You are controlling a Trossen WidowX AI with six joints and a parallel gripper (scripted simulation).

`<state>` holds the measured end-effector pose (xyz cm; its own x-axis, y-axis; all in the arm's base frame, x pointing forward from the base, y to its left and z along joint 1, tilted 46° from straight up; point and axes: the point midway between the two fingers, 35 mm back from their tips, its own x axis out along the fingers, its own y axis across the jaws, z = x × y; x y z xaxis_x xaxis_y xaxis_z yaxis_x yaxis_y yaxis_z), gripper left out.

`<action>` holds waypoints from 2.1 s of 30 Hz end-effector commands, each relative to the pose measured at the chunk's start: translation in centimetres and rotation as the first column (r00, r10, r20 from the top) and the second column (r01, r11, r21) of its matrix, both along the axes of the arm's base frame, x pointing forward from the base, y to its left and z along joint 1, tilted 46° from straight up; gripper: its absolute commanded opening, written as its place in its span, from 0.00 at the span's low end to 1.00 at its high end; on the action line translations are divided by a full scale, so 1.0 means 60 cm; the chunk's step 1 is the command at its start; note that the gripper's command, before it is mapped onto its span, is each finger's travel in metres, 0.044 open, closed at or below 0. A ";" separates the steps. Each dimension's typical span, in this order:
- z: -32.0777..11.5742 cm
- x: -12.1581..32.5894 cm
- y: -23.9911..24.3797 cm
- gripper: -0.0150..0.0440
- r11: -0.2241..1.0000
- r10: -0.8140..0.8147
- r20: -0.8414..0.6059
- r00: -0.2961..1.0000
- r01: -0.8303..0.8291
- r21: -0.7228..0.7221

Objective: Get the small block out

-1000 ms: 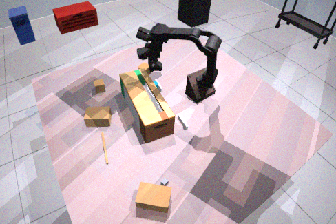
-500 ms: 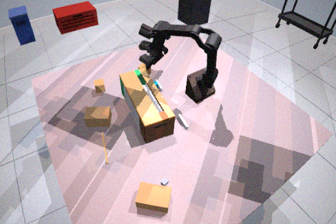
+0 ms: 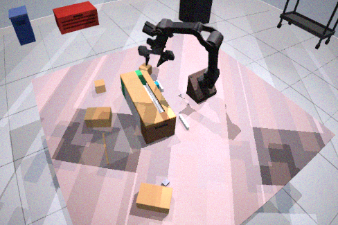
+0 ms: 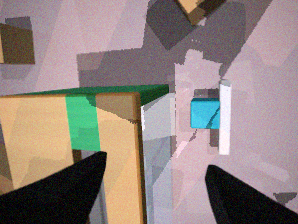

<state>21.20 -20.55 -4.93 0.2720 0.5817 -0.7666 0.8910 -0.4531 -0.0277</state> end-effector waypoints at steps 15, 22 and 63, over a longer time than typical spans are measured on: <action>-0.007 -0.022 -0.007 0.74 0.391 -0.602 -0.746 0.284 0.920 0.034; -0.007 -0.022 -0.007 0.74 0.391 -0.602 -0.746 0.284 0.920 0.034; -0.143 -0.026 0.139 0.74 0.390 -0.601 -0.747 0.284 0.920 0.036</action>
<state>19.71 -12.89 -13.05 0.4069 0.5923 -0.6955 -0.1654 -0.7010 -0.6937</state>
